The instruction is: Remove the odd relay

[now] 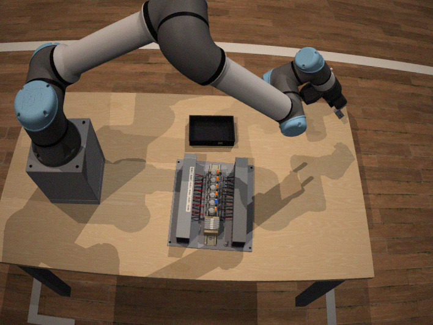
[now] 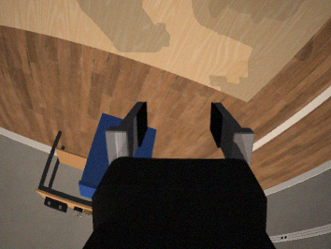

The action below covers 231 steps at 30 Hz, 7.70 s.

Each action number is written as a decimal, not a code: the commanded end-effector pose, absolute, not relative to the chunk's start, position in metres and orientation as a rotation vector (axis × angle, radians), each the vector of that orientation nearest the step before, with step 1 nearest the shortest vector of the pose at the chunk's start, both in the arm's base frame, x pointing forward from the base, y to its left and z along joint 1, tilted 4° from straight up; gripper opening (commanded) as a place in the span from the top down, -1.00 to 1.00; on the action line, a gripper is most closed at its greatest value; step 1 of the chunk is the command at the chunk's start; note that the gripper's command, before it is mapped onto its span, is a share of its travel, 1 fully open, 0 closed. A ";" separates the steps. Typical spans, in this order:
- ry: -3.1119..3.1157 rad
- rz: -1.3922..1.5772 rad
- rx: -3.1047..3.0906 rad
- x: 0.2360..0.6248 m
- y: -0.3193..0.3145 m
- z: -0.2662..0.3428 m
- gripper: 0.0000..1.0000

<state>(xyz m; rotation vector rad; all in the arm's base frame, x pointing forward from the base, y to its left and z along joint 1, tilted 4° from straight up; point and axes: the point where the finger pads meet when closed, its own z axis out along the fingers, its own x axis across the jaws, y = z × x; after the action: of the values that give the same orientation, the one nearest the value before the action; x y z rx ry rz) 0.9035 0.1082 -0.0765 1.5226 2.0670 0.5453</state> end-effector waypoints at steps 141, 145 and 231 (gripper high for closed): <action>3.102 -0.108 0.323 0.490 -0.044 -0.118 -0.97; 3.110 -0.108 0.308 0.486 -0.044 -0.118 -0.97; 3.128 -0.108 0.272 0.470 -0.070 -0.116 -0.97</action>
<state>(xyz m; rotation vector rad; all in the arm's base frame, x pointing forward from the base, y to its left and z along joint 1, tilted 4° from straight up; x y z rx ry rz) 0.4738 -0.0505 -0.1184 0.2685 3.1304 -0.1072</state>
